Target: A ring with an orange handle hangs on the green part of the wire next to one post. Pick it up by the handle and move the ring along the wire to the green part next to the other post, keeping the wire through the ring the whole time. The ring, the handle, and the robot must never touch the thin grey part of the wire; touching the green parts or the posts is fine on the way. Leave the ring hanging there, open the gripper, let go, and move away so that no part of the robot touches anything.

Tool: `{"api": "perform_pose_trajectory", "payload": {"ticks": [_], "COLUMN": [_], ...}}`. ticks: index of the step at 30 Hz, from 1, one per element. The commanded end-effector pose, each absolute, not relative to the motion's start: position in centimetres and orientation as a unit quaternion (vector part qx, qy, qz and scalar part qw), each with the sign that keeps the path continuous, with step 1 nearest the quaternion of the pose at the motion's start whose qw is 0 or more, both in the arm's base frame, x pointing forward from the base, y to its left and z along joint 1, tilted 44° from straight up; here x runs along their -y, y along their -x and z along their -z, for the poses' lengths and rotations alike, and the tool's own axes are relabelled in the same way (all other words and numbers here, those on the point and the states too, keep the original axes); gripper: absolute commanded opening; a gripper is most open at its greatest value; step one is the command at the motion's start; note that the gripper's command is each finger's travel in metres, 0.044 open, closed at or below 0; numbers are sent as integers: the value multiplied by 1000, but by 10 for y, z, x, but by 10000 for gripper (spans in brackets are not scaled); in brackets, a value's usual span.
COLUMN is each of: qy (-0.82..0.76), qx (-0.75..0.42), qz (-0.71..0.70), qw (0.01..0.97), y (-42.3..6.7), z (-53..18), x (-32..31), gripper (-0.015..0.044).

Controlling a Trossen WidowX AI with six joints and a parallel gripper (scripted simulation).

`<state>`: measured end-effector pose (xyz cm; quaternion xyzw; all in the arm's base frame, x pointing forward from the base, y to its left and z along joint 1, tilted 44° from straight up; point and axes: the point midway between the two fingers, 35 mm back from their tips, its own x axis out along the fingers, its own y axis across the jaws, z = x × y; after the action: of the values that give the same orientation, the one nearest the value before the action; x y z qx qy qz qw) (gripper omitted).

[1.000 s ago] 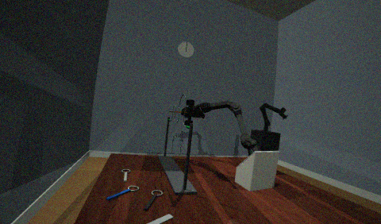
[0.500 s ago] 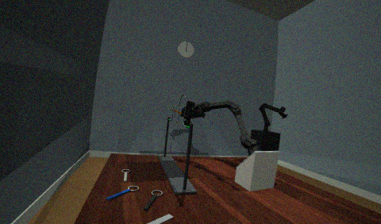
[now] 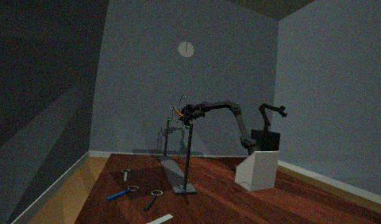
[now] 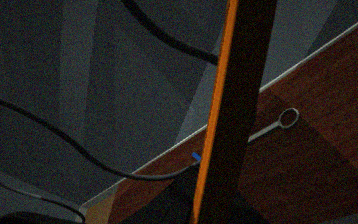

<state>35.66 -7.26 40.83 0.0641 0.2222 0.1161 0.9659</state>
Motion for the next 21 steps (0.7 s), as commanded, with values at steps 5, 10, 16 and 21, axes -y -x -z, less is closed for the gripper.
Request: {"api": "perform_pose_trajectory", "payload": {"ticks": [5, 10, 16, 21], "qy": [37, 92, 157, 211], "qx": [-211, -204, -194, -185], "qz": [-84, -66, -43, -25], "qw": [973, 972, 967, 959], "y": [-359, -360, -362, -364], "z": [-407, -408, -410, -412], "x": [86, 94, 103, 111], "gripper": [-150, -150, -150, -150]}}
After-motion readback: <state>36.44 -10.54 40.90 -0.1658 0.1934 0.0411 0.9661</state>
